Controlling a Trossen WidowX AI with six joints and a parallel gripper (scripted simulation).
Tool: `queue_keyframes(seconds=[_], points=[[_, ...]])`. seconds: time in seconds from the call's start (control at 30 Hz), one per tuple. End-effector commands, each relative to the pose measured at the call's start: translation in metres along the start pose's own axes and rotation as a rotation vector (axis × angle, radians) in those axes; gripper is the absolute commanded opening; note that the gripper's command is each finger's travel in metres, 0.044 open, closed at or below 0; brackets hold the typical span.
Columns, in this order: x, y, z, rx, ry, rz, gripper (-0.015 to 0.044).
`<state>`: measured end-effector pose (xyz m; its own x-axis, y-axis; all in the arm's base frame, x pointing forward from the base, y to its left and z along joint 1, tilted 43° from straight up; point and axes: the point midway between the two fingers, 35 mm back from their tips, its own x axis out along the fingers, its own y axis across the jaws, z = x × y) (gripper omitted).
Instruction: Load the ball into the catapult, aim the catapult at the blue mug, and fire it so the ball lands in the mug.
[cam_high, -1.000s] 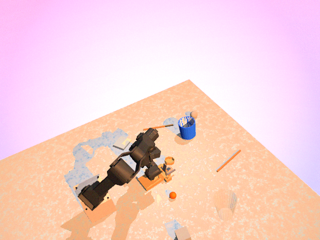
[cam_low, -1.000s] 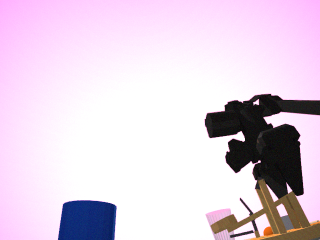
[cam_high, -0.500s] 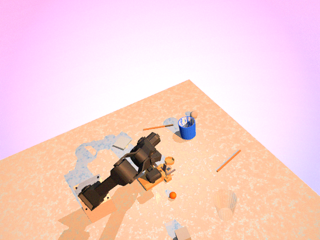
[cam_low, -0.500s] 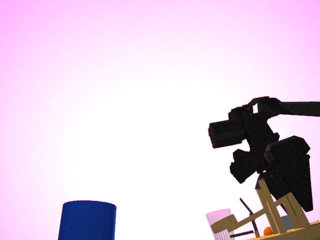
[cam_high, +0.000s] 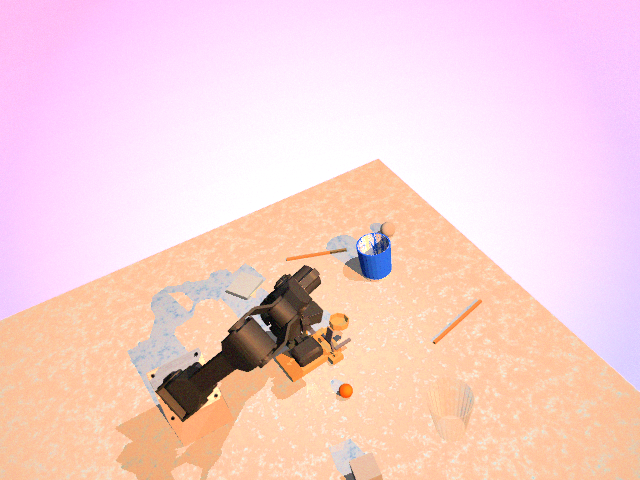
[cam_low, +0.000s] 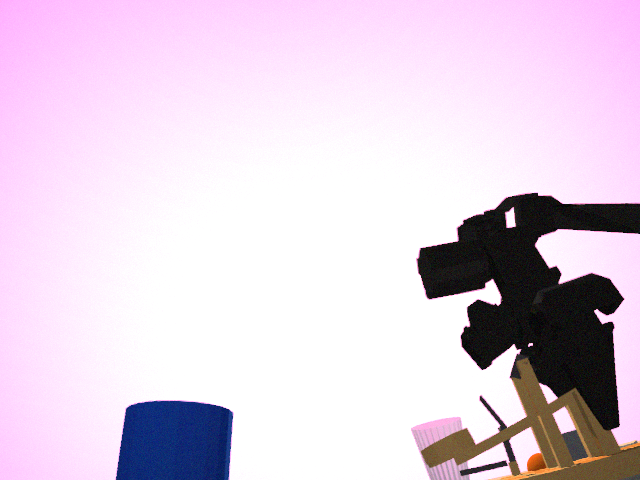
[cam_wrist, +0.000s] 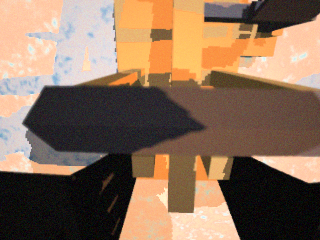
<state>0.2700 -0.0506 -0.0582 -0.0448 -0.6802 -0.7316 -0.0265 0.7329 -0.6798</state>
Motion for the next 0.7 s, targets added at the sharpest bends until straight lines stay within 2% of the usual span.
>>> queue_keyframes(seconds=[0.0, 0.1, 0.13, 0.23, 0.3, 0.47, 0.67], points=[[0.000, 0.000, 0.000, 0.001, -0.001, 0.000, 0.0112], [0.000, 0.000, 0.000, 0.001, -0.001, 0.000, 0.0092], [-0.003, 0.000, 0.001, 0.001, -0.001, 0.000, 0.0065], [-0.039, 0.001, 0.001, 0.000, -0.001, 0.003, 0.0000], [-0.050, 0.000, 0.000, 0.000, 0.000, 0.002, 0.0000], [-0.050, 0.002, 0.000, 0.022, 0.000, 0.002, 0.0000], [-0.050, 0.015, 0.000, 0.215, 0.000, 0.004, 0.0000]])
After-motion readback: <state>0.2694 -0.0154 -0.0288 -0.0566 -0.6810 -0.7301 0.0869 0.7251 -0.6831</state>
